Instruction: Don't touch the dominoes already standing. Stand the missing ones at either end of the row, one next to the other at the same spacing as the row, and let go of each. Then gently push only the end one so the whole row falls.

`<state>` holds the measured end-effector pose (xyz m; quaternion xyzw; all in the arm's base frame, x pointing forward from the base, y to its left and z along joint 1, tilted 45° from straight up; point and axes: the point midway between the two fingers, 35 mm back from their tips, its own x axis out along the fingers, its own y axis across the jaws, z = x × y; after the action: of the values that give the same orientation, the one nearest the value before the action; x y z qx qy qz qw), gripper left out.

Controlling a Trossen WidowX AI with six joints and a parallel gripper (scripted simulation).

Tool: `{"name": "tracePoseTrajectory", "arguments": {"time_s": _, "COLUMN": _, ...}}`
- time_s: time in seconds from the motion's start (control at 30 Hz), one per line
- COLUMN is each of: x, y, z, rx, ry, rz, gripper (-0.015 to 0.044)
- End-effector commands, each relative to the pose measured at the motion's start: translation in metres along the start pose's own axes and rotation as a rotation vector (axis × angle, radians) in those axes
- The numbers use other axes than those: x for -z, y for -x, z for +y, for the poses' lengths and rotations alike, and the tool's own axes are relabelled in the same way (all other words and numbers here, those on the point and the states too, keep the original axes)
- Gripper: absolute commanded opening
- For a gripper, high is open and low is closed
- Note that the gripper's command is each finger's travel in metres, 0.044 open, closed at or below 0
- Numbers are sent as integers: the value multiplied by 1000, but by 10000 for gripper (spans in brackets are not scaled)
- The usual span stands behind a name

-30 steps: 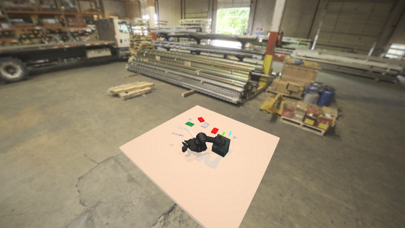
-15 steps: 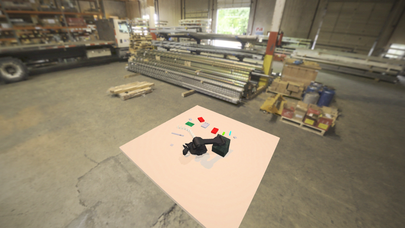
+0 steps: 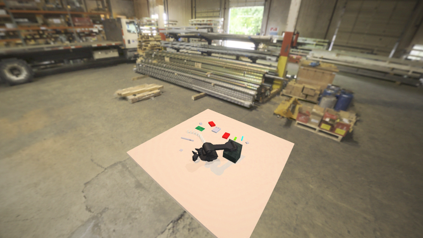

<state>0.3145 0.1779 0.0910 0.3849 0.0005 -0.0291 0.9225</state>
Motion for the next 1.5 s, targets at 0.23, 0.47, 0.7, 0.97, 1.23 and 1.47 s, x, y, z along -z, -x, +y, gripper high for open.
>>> {"name": "tracePoseTrajectory", "arguments": {"time_s": 0.23, "x": 0, "y": 0, "z": 0, "rx": 0, "ry": -8, "rz": -4, "gripper": 440}}
{"name": "tracePoseTrajectory", "arguments": {"time_s": 0.47, "x": -38, "y": 0, "z": 1, "rx": -1, "ry": -2, "rz": -2, "gripper": 440}}
{"name": "tracePoseTrajectory", "arguments": {"time_s": 0.7, "x": -50, "y": -6, "z": -5, "rx": 21, "ry": 33, "rz": -2, "gripper": 440}}
{"name": "tracePoseTrajectory", "arguments": {"time_s": 0.97, "x": -65, "y": -61, "z": -7, "rx": 108, "ry": 229, "rz": 21, "gripper": 440}}
{"name": "tracePoseTrajectory", "arguments": {"time_s": 1.23, "x": -44, "y": -114, "z": -22, "rx": 131, "ry": 499, "rz": 494, "gripper": 440}}
{"name": "tracePoseTrajectory", "arguments": {"time_s": 1.47, "x": -42, "y": -108, "z": -34, "rx": 93, "ry": 481, "rz": 909, "gripper": 440}}
